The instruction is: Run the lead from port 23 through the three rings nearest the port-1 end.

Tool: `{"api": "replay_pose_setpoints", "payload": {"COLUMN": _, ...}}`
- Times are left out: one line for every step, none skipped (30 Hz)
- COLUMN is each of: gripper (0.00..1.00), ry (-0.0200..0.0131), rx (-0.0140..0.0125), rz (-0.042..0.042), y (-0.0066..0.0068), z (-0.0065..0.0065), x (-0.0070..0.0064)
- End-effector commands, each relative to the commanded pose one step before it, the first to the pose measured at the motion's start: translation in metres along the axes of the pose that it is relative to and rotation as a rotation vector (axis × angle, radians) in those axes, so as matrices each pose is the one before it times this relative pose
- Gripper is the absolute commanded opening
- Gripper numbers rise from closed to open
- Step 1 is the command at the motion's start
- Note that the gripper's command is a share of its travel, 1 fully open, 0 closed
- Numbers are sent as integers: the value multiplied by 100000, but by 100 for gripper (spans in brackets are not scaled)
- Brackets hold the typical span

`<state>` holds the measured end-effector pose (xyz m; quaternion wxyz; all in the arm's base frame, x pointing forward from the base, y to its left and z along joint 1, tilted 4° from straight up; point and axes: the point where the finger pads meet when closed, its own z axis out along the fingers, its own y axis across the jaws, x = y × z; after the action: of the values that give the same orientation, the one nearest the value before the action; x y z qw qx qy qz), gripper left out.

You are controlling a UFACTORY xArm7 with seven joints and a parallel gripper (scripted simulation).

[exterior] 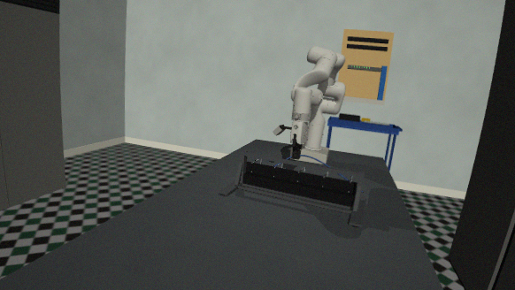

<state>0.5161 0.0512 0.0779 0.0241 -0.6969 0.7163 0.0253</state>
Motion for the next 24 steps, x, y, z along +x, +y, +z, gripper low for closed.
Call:
{"api": "replay_pose_setpoints", "payload": {"gripper": 0, "ry": 37, "rx": 593, "rz": -2907, "y": -2134, "z": -288, "x": -181}}
{"api": "replay_pose_setpoints", "payload": {"gripper": 0, "ry": 1, "rx": 2, "rz": -1616, "y": -1029, "z": 2, "x": -60}}
{"api": "replay_pose_setpoints", "payload": {"gripper": 0, "ry": -40, "rx": -15, "rz": -1486, "y": -908, "z": 23, "x": -47}}
{"api": "replay_pose_setpoints", "payload": {"gripper": 0, "ry": -53, "rx": -20, "rz": -1076, "y": -635, "z": 29, "x": -29}}
{"api": "replay_pose_setpoints", "payload": {"gripper": 0, "ry": -33, "rx": -12, "rz": -527, "y": -305, "z": 18, "x": -12}}
{"api": "replay_pose_setpoints", "payload": {"gripper": 0, "ry": -6, "rx": -2, "rz": -94, "y": -54, "z": 3, "x": -2}}
{"api": "replay_pose_setpoints", "payload": {"gripper": 0, "ry": 0, "rx": 0, "rz": 0, "y": 0, "z": 0, "x": 0}}
{"api": "replay_pose_setpoints", "payload": {"gripper": 0, "ry": 0, "rx": 0, "rz": 0, "y": 0, "z": 0, "x": 0}}
{"api": "replay_pose_setpoints", "payload": {"gripper": 0, "ry": 0, "rx": 0, "rz": 0, "y": 0, "z": 0, "x": 0}}
{"api": "replay_pose_setpoints", "payload": {"gripper": 0, "ry": 0, "rx": 0, "rz": 0, "y": 0, "z": 0, "x": 0}}
{"api": "replay_pose_setpoints", "payload": {"gripper": 0, "ry": 0, "rx": 0, "rz": 0, "y": 0, "z": 0, "x": 0}}
{"api": "replay_pose_setpoints", "payload": {"gripper": 0, "ry": 0, "rx": 0, "rz": 0, "y": 0, "z": 0, "x": 0}}
{"api": "replay_pose_setpoints", "payload": {"gripper": 0, "ry": 0, "rx": 0, "rz": 0, "y": 0, "z": 0, "x": 0}}
{"api": "replay_pose_setpoints", "payload": {"gripper": 0, "ry": 0, "rx": 0, "rz": 0, "y": 0, "z": 0, "x": 0}}
{"api": "replay_pose_setpoints", "payload": {"gripper": 0, "ry": 0, "rx": 0, "rz": 0, "y": 0, "z": 0, "x": 0}}
{"api": "replay_pose_setpoints", "payload": {"gripper": 0, "ry": 0, "rx": 0, "rz": 0, "y": 0, "z": 0, "x": 0}}
{"api": "replay_pose_setpoints", "payload": {"gripper": 0, "ry": 0, "rx": 0, "rz": 0, "y": 0, "z": 0, "x": 0}}
{"api": "replay_pose_setpoints", "payload": {"gripper": 0, "ry": 0, "rx": 0, "rz": 0, "y": 0, "z": 0, "x": 0}}
{"api": "replay_pose_setpoints", "payload": {"gripper": 0, "ry": 0, "rx": 0, "rz": 0, "y": -1, "z": 0, "x": 0}}
{"api": "replay_pose_setpoints", "payload": {"gripper": 0, "ry": 0, "rx": -1, "rz": 0, "y": -2, "z": 0, "x": 0}}
{"api": "replay_pose_setpoints", "payload": {"gripper": 0, "ry": 0, "rx": -1, "rz": 0, "y": -3, "z": 0, "x": 0}}
{"api": "replay_pose_setpoints", "payload": {"gripper": 0, "ry": 0, "rx": -1, "rz": 0, "y": -4, "z": -1, "x": 0}}
{"api": "replay_pose_setpoints", "payload": {"gripper": 0, "ry": -1, "rx": -1, "rz": 0, "y": -5, "z": -1, "x": 0}}
{"api": "replay_pose_setpoints", "payload": {"gripper": 0, "ry": 0, "rx": 0, "rz": 0, "y": 0, "z": 0, "x": 0}}
